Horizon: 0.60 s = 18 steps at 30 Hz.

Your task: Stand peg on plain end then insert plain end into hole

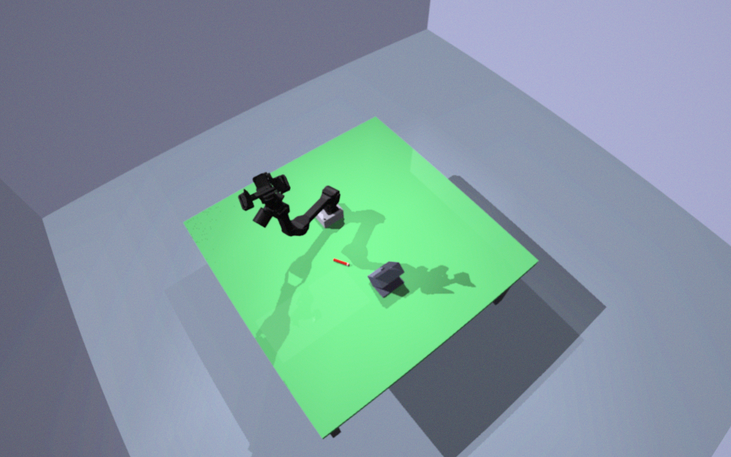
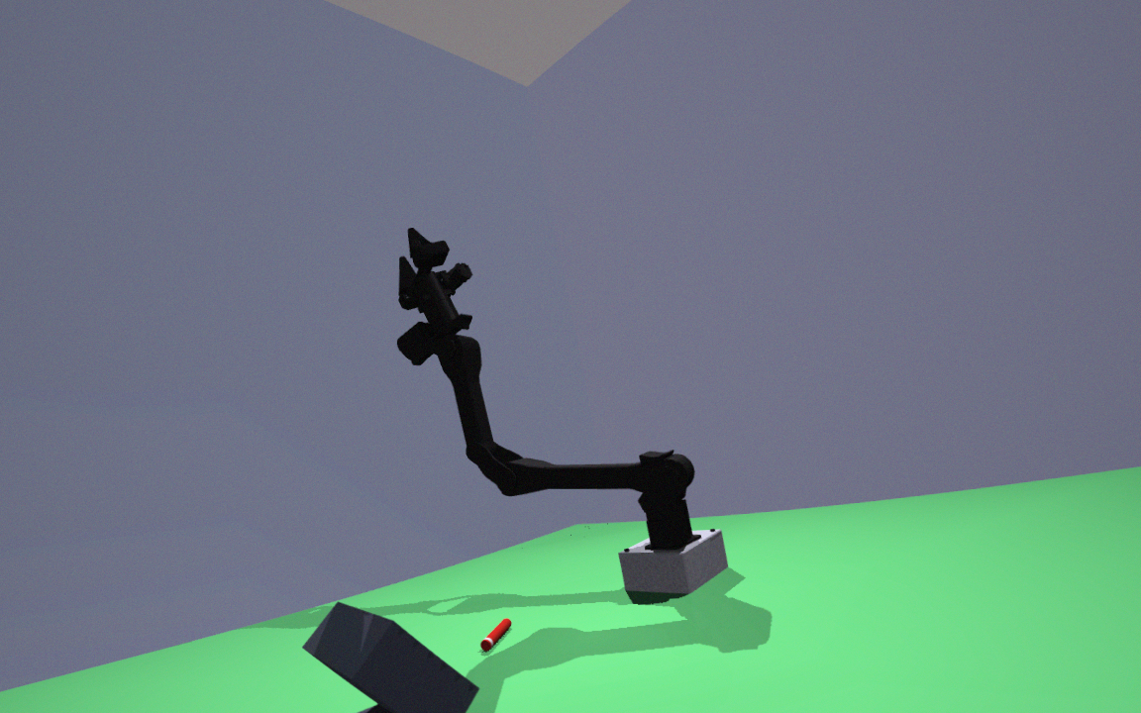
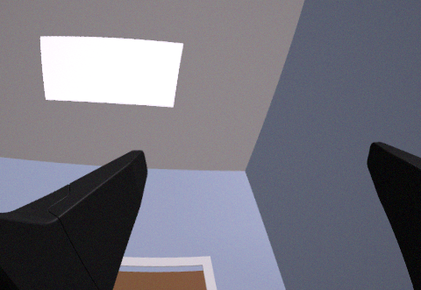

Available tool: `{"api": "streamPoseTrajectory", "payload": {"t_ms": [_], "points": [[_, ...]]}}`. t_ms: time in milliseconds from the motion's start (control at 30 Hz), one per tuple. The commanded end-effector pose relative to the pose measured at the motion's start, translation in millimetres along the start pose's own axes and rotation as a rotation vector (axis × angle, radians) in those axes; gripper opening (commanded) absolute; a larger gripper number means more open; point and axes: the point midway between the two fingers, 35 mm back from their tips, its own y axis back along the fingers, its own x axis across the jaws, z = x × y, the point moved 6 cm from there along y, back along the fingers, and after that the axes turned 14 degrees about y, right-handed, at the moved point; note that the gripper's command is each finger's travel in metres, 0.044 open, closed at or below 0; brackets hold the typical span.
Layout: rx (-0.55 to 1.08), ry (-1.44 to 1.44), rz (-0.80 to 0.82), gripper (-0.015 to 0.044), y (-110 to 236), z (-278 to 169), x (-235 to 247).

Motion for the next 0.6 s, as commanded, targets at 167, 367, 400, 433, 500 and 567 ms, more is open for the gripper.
{"api": "streamPoseTrajectory", "payload": {"t_ms": [167, 367, 400, 433, 500, 567], "points": [[-0.17, 0.049, 0.143, 0.044, -13.8, 90.4, 31.7], [-0.265, 0.102, 0.244, 0.044, -15.1, 143.1, 57.2], [-0.279, 0.111, 0.262, 0.044, -14.8, 151.2, 62.2], [-0.293, 0.12, 0.281, 0.044, -14.3, 159.1, 67.4], [-0.317, 0.139, 0.318, 0.044, -13.1, 173.7, 78.0], [-0.337, 0.158, 0.356, 0.044, -11.3, 187.1, 88.9]]}}
